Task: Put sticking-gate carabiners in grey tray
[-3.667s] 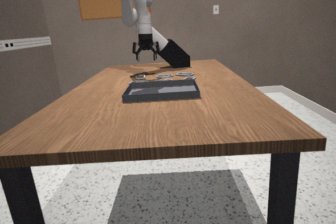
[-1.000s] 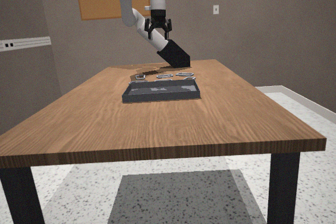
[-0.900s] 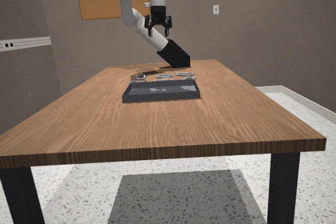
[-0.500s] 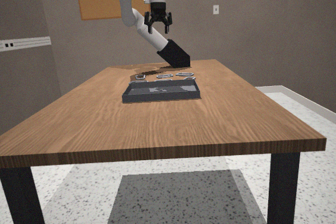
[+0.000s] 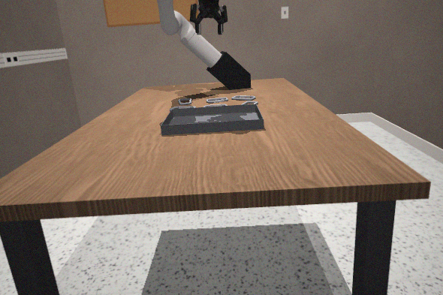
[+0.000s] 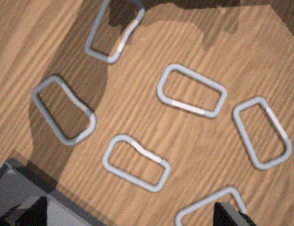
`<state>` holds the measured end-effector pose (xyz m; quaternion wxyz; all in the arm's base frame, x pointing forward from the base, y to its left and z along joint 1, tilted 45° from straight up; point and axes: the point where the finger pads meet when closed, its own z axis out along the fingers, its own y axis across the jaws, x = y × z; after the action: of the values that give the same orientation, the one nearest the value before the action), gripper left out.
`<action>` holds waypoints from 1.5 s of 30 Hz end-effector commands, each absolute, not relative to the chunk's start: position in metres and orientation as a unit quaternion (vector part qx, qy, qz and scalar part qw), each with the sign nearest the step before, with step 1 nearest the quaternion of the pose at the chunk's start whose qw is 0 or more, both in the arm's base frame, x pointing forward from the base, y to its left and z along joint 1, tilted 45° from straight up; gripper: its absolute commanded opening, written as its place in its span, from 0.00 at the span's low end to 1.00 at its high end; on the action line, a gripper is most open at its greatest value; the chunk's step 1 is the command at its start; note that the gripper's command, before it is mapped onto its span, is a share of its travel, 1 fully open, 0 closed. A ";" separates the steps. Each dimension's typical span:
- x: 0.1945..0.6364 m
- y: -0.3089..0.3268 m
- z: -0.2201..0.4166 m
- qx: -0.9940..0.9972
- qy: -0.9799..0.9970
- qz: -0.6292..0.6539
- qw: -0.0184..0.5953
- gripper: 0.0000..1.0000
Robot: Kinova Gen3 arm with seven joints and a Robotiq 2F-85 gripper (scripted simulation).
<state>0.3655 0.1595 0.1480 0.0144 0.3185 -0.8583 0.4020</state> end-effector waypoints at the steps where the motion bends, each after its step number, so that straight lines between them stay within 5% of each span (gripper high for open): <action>1: 0.365 0.160 0.148 0.437 -0.808 0.390 0.068 1.00; 45: 0.363 0.163 0.147 0.707 -0.596 0.324 0.201 1.00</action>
<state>0.3607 0.1640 0.1463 0.2014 0.7088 -0.5929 0.3248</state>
